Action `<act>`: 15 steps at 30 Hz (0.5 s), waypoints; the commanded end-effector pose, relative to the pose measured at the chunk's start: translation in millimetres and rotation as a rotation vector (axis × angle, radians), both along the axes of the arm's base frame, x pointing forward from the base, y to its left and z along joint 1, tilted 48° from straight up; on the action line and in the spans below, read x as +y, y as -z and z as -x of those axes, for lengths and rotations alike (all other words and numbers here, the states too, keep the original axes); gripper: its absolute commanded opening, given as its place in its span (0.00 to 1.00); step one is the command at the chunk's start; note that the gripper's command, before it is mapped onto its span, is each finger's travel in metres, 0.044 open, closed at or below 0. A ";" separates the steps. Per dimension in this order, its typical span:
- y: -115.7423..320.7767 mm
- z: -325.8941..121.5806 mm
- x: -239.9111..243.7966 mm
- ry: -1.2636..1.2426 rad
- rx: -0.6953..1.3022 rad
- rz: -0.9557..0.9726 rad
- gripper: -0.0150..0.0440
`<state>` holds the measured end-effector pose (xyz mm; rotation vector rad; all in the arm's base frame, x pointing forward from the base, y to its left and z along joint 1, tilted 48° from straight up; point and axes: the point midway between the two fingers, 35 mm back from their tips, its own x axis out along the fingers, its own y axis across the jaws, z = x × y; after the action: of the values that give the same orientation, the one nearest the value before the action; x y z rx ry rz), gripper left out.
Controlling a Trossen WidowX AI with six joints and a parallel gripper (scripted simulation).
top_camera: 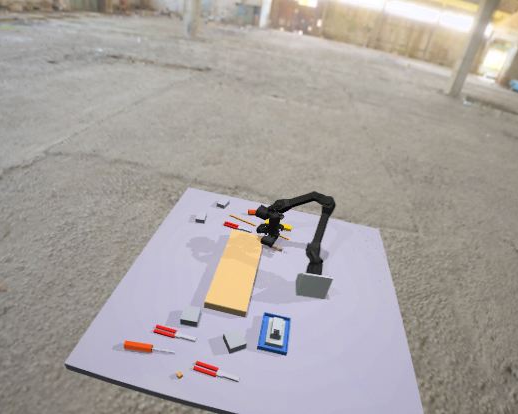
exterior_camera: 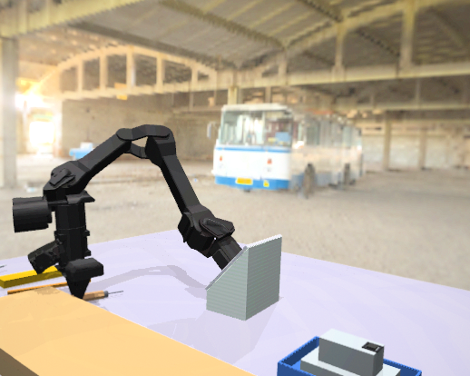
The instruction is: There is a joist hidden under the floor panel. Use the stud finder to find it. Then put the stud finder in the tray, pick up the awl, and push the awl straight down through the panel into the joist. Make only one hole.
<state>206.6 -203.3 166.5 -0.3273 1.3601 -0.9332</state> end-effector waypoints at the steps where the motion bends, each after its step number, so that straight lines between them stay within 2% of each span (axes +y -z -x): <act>1: -0.9 -0.7 1.9 -0.003 0.001 -0.004 0.25; 15: -45.0 -2.3 52.4 -0.002 0.002 -0.011 0.25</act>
<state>209.5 -163.8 196.9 -0.3158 1.3727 -0.9181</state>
